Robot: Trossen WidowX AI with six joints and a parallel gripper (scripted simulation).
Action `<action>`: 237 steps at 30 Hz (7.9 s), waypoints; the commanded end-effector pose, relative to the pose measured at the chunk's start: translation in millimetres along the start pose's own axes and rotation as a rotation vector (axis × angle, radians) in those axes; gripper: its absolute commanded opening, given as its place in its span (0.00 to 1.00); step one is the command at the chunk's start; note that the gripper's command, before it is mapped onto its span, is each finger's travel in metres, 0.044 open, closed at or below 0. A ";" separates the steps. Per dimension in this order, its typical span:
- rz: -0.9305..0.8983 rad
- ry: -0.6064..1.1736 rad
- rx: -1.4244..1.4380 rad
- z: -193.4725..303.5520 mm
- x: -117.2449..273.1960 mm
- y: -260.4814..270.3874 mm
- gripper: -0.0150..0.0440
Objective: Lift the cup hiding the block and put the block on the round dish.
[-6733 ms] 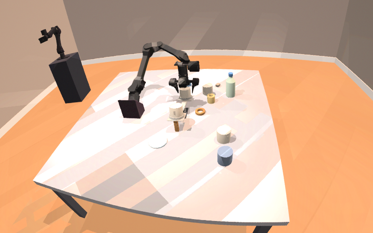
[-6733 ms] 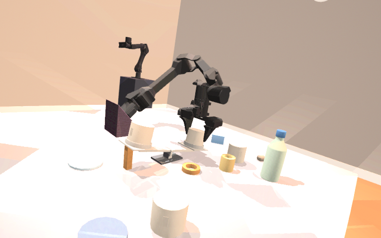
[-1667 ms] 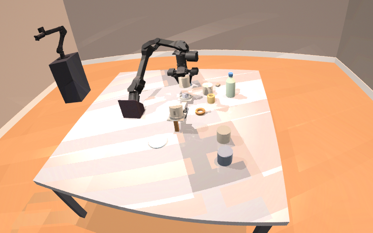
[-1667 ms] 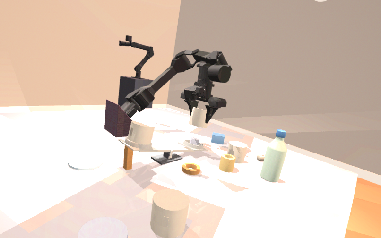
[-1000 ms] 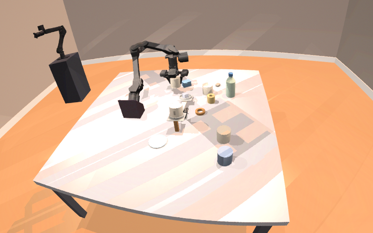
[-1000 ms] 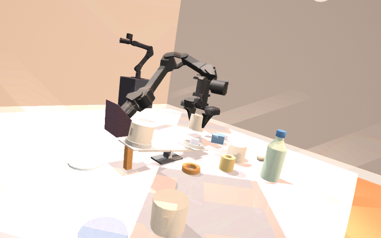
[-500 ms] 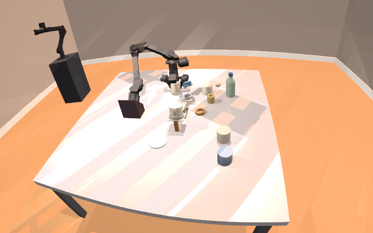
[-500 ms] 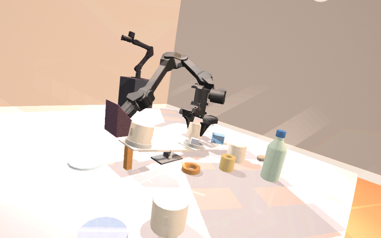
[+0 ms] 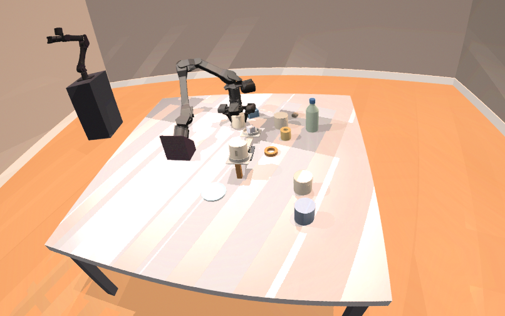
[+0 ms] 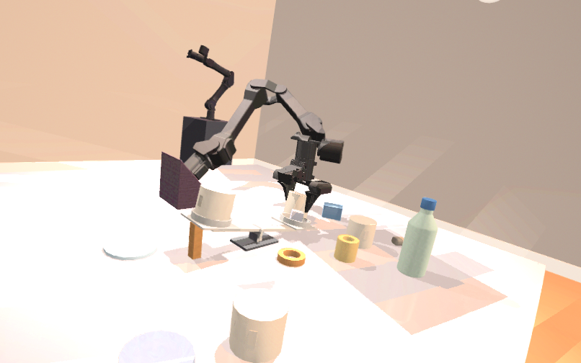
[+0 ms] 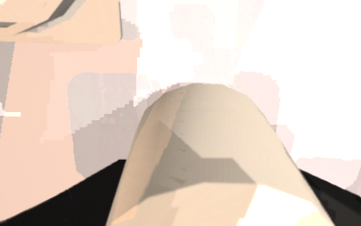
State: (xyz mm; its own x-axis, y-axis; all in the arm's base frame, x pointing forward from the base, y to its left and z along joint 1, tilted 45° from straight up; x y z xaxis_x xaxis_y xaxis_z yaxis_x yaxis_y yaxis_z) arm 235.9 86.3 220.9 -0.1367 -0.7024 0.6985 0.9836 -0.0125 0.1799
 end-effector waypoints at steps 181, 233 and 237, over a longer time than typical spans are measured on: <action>0.020 -0.034 0.783 -470.2 55.8 -106.2 0.25; 0.020 -0.034 0.782 -469.6 64.6 -106.5 1.00; 0.015 -0.036 0.774 -467.8 103.3 -110.3 1.00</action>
State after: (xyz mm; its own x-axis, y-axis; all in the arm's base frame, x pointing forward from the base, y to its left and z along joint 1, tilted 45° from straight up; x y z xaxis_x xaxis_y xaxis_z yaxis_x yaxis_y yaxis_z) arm 174.0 -300.6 -69.3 -0.1303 -0.6901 0.7119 0.6257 0.4997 0.5990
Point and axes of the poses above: the point midway between the two fingers, 35 mm back from their tips, its own x axis back along the fingers, its own y axis across the jaws, z = x × y, the point moved 9 cm from there along x, back along the fingers, and after that the axes turned 12 degrees about x, right-handed, at the moved point
